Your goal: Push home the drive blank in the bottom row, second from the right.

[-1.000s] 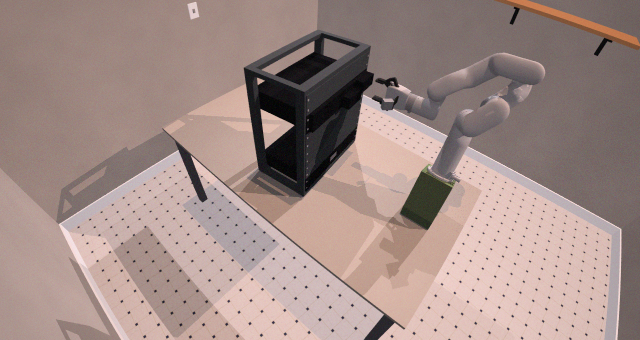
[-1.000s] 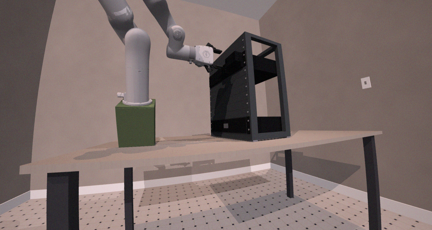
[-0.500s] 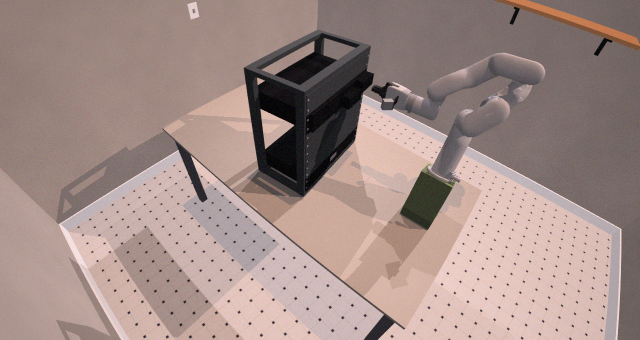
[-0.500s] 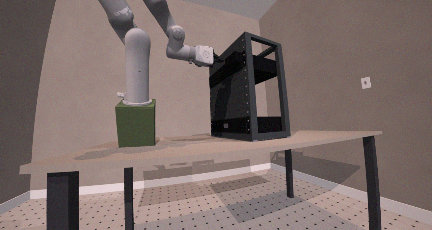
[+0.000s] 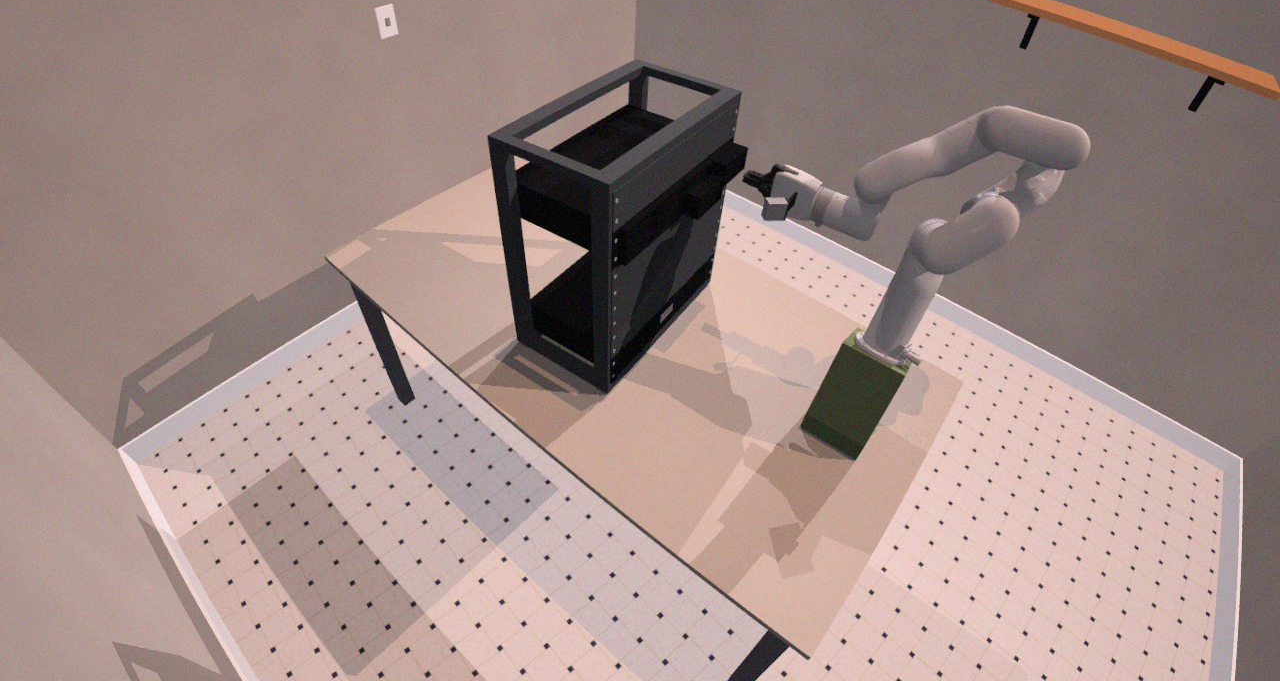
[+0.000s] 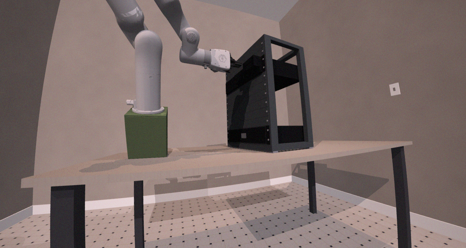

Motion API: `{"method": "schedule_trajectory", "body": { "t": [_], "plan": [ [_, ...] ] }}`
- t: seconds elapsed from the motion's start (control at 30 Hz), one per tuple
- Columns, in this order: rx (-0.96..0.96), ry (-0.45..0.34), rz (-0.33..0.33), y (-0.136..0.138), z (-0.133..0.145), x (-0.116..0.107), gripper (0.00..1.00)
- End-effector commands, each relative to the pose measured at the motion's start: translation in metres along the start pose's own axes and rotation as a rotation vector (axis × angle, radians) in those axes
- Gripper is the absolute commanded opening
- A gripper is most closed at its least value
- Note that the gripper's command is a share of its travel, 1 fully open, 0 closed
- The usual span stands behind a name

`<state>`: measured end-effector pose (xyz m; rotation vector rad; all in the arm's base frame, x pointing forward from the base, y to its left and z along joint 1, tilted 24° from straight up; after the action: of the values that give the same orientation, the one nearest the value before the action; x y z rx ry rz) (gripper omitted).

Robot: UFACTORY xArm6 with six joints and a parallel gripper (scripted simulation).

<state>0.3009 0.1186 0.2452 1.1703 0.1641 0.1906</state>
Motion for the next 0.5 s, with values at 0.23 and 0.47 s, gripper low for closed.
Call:
{"method": "schedule_trajectory", "body": {
  "t": [0.23,0.47],
  "plan": [
    [0.001,-0.001,0.003,0.001,0.000,0.001,0.00],
    [0.001,-0.001,0.003,-0.005,-0.011,-0.002,0.00]
  ]
}}
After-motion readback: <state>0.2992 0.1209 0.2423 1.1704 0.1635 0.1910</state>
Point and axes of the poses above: the point where the finger pads meet when closed, its own x axis out along the fingers, its own y axis across the jaws, z = x × y, the point moved 9 cm from there along -x, back along the fingers, and after that the axes turned 2 degrees about x, right-handed, at the moved point
